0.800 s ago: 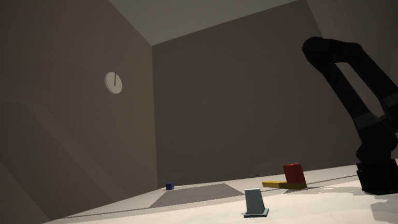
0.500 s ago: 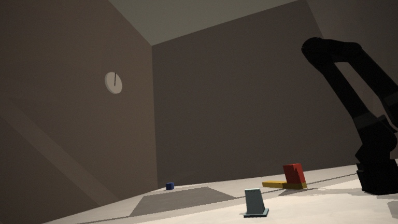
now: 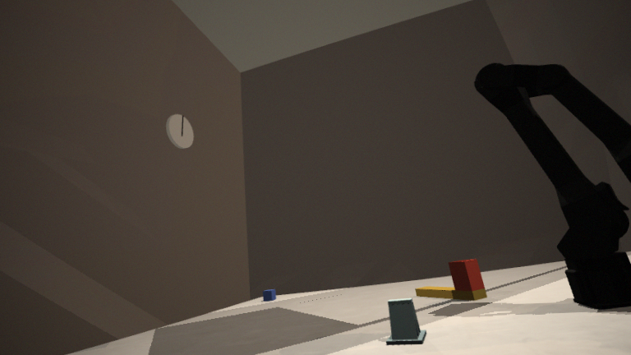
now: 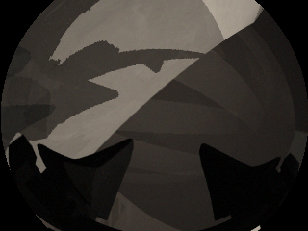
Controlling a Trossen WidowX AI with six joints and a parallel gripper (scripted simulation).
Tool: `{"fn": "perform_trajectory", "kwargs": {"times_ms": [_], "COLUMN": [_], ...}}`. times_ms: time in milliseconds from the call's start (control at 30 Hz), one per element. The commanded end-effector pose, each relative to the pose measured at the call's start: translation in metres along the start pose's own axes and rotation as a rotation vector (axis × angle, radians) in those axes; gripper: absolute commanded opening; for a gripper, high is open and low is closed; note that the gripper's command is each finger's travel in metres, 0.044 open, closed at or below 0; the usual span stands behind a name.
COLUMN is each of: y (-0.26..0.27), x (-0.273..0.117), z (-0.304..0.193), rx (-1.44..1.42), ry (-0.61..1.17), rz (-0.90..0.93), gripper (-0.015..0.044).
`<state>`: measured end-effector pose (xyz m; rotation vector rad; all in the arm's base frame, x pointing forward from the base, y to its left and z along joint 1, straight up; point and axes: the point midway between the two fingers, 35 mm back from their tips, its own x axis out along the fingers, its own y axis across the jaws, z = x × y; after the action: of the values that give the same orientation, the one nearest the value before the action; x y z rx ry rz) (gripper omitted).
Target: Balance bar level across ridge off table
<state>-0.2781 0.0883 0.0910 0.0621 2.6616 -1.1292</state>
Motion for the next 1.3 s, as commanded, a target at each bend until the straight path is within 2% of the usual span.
{"fn": "perform_trajectory", "kwargs": {"times_ms": [0, 633, 1267], "y": [0.013, 0.087, 0.153], "x": [-0.003, -0.042, -0.112], "z": [-0.017, -0.074, -0.112], "rx": [0.061, 0.426, 0.795], "ry": [0.046, 0.258, 0.526], "rz": [0.052, 0.299, 0.490], "gripper": [0.0315, 0.0315, 0.0315]}}
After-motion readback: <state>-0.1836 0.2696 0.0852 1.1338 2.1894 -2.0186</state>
